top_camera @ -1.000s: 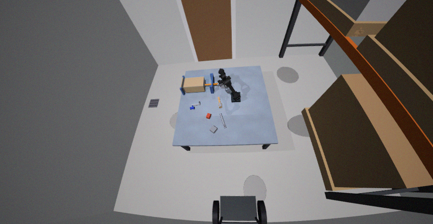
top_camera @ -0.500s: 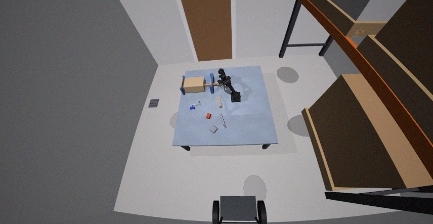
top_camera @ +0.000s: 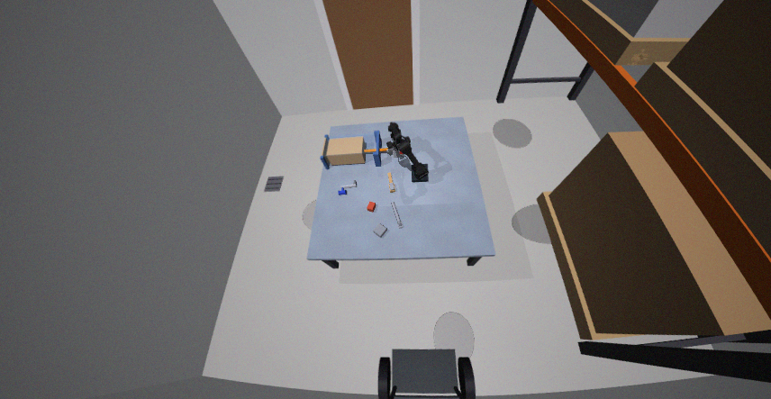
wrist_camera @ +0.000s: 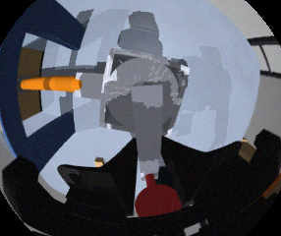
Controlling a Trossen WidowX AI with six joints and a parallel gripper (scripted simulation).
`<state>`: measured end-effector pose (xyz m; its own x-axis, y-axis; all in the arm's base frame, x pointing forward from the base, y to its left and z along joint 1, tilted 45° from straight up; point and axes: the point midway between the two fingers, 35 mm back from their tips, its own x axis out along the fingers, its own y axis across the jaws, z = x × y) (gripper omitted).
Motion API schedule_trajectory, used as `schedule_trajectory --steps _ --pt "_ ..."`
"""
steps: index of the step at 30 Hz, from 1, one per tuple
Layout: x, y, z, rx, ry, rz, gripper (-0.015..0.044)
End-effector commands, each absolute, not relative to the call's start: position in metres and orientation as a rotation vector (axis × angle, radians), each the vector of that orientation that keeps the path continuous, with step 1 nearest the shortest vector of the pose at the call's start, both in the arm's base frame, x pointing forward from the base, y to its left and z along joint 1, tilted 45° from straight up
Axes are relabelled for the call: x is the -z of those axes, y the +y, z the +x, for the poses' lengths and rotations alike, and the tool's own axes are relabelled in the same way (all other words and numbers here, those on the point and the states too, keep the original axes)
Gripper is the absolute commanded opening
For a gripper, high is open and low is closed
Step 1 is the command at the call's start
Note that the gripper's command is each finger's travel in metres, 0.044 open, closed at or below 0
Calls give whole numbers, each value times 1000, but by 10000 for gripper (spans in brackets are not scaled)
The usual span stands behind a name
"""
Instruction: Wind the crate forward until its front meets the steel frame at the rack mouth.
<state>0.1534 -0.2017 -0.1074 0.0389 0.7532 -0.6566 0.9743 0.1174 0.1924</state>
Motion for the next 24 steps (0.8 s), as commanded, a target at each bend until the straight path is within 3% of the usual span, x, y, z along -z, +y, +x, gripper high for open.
schedule_trajectory --steps 1,24 --pt "108 -201 156 494 1760 1721 0" --pt "110 -198 164 642 1747 1843 0"
